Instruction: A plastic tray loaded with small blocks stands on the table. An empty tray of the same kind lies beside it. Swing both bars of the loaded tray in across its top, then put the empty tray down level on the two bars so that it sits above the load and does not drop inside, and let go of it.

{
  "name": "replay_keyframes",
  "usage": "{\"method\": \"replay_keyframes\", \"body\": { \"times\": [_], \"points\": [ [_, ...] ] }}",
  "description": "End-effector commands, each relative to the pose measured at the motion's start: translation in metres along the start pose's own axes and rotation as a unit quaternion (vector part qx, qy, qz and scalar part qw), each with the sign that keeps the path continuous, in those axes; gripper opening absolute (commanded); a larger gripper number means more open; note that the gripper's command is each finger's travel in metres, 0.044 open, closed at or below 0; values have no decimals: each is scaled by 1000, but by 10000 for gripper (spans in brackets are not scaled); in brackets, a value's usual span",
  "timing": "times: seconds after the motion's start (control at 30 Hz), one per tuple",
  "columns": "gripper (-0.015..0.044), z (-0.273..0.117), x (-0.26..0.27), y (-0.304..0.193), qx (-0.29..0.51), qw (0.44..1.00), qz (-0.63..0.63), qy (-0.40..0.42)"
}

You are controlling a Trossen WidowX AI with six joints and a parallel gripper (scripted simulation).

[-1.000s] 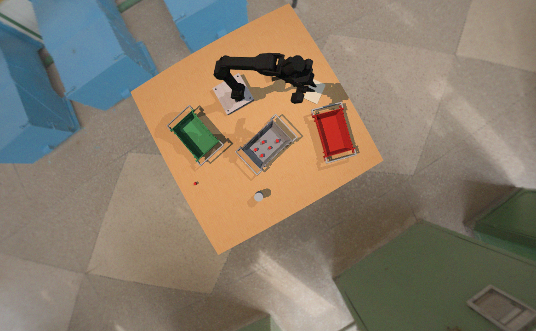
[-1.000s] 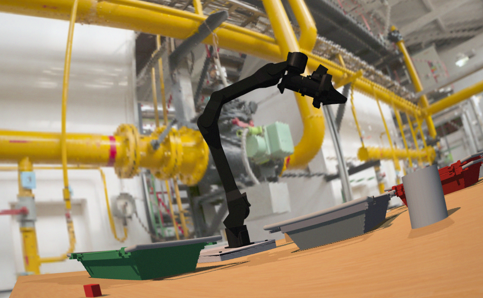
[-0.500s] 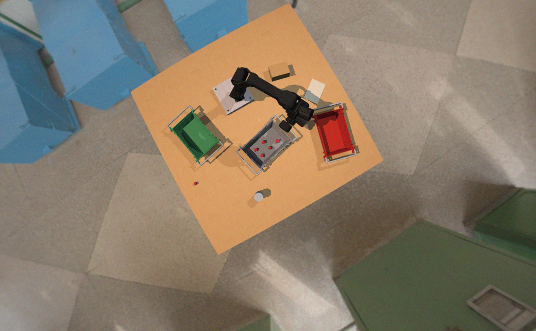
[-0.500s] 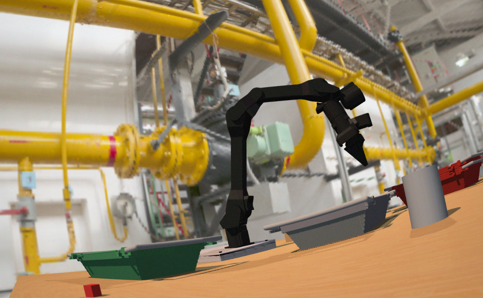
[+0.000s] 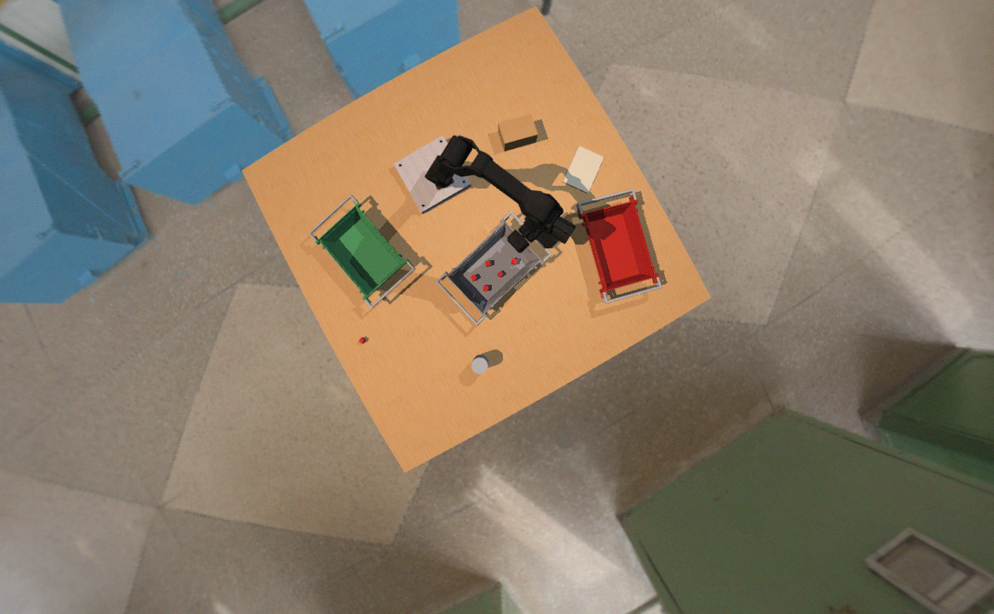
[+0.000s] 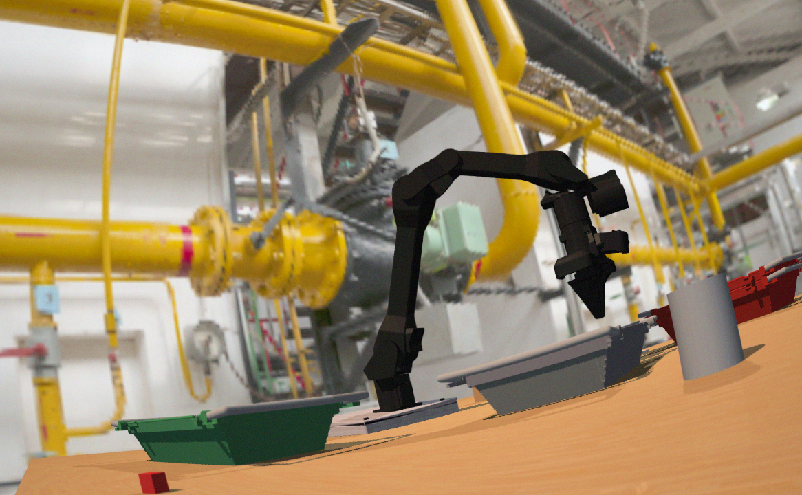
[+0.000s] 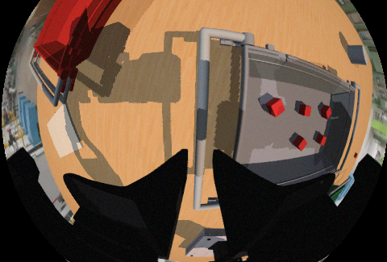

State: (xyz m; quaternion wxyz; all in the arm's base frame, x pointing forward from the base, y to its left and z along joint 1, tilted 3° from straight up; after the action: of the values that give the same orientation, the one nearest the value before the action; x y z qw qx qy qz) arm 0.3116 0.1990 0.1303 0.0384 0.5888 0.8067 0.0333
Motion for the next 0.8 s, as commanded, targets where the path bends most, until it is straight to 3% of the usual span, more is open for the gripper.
{"method": "replay_keyframes", "body": {
  "times": [0.0, 0.33, 0.77],
  "points": [
    [87, 19, -1, -1, 9, 1000, 1, -4],
    [87, 53, -1, -3, 9, 1000, 1, -4],
    [87, 24, -20, -2, 9, 1000, 1, -5]
  ]
}}
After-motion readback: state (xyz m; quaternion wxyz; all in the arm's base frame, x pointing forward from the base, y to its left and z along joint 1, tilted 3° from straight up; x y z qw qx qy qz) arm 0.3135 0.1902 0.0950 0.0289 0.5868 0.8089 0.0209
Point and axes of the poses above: the point midway between the two fingers, 35 mm back from their tips, its own z axis out along the fingers, its own x axis across the jaws, y = z × x, the point moved 1 cm from there along -z, back along the fingers, and after that the axes turned 1 degree about z, right-handed, at the moved point
